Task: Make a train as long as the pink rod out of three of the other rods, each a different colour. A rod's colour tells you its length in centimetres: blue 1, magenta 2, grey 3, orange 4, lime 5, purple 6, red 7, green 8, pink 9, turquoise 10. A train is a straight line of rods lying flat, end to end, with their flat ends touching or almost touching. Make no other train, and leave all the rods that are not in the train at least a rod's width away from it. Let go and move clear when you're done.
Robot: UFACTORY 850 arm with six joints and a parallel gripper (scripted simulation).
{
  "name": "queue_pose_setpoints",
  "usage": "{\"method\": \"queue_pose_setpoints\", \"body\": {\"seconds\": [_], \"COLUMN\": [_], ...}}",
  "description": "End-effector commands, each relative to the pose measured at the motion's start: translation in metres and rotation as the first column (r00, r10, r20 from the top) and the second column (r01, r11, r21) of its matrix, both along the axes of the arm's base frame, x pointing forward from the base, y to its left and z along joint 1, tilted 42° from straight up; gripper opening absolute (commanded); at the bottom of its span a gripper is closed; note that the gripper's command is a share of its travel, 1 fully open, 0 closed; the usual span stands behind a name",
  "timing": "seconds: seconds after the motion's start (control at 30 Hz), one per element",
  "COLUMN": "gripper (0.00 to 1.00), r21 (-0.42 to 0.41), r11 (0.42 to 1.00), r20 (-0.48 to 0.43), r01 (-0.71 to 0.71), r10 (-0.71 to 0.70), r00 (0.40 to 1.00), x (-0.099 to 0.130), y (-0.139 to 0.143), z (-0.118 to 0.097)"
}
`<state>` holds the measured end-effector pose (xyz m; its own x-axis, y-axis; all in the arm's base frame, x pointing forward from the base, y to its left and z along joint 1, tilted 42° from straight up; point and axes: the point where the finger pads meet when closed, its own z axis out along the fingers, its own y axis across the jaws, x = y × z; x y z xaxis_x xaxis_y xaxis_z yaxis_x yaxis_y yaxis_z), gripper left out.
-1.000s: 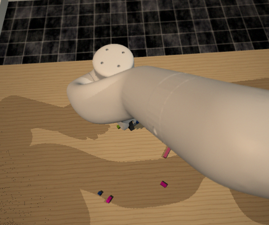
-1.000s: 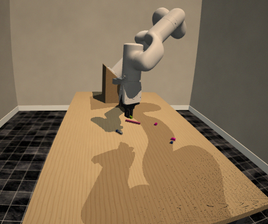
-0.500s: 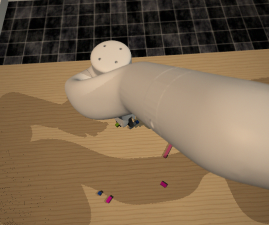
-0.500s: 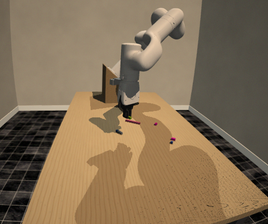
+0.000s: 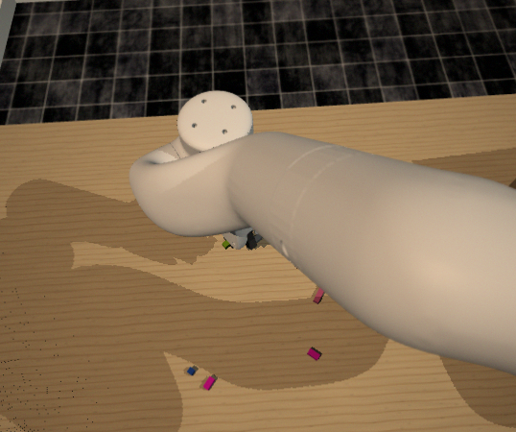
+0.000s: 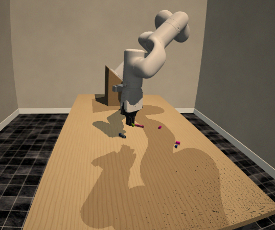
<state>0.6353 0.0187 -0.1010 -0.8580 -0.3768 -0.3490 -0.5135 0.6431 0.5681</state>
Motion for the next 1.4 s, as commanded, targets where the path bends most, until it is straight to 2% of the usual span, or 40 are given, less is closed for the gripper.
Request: {"method": "queue_pose_setpoints", "body": {"seconds": [0.0,0.13,0.53,1.37], "gripper": [0.04,0.04,0.04,0.04], "r21": [0.000,0.000,0.000,0.000], "r11": [1.000,1.000,1.000,1.000], "r20": [0.002,0.002,0.002,0.002], "r01": [0.001,0.001,0.001,0.001], "r10": [-0.001,-0.001,-0.001,-0.001], "r00": [1.000,1.000,1.000,1.000], "x": [0.002,0.002,0.002,0.002], "y": [0.013,0.025,0.043,0.044], "z": [-0.015,-0.028,-0.049,-0.050]}}
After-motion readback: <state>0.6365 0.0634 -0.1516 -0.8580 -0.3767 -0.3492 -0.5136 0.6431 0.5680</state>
